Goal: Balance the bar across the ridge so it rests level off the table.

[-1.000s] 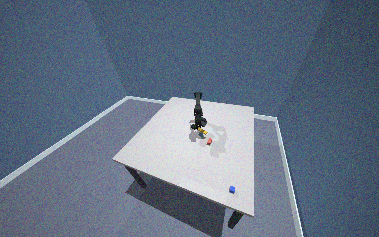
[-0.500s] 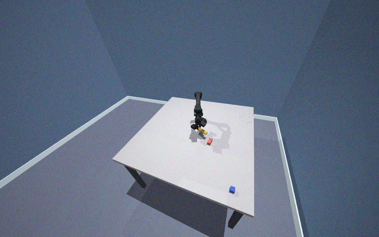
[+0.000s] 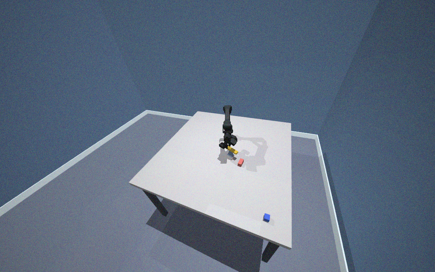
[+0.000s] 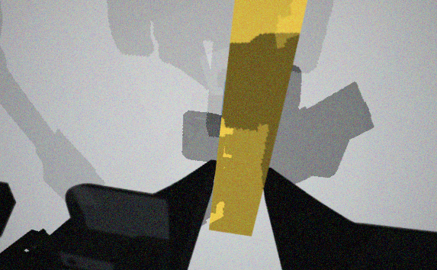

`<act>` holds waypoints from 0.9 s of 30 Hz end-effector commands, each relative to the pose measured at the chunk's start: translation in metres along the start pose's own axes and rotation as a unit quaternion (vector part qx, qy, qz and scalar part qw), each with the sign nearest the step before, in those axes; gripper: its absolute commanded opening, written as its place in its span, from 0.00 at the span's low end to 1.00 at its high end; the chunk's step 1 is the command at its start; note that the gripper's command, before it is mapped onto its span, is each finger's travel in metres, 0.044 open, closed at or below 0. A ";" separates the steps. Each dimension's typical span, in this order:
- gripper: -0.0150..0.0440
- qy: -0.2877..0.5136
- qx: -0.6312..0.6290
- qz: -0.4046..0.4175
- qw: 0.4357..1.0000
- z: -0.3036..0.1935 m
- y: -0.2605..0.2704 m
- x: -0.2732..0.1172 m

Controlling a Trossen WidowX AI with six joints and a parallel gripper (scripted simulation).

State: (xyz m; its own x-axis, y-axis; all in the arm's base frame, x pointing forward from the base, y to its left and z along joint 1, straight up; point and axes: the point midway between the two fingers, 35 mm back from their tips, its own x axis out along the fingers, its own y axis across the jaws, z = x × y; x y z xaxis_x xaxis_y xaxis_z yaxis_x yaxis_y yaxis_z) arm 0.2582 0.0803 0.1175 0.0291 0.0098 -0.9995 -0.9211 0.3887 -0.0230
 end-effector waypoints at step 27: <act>0.57 0.000 0.000 0.000 1.000 0.000 0.000 0.000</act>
State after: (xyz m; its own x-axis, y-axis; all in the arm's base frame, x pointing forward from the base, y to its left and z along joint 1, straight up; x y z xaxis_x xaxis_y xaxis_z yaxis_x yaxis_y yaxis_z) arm 0.2582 0.0803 0.1175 0.0291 0.0098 -0.9995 -0.9211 0.3887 -0.0230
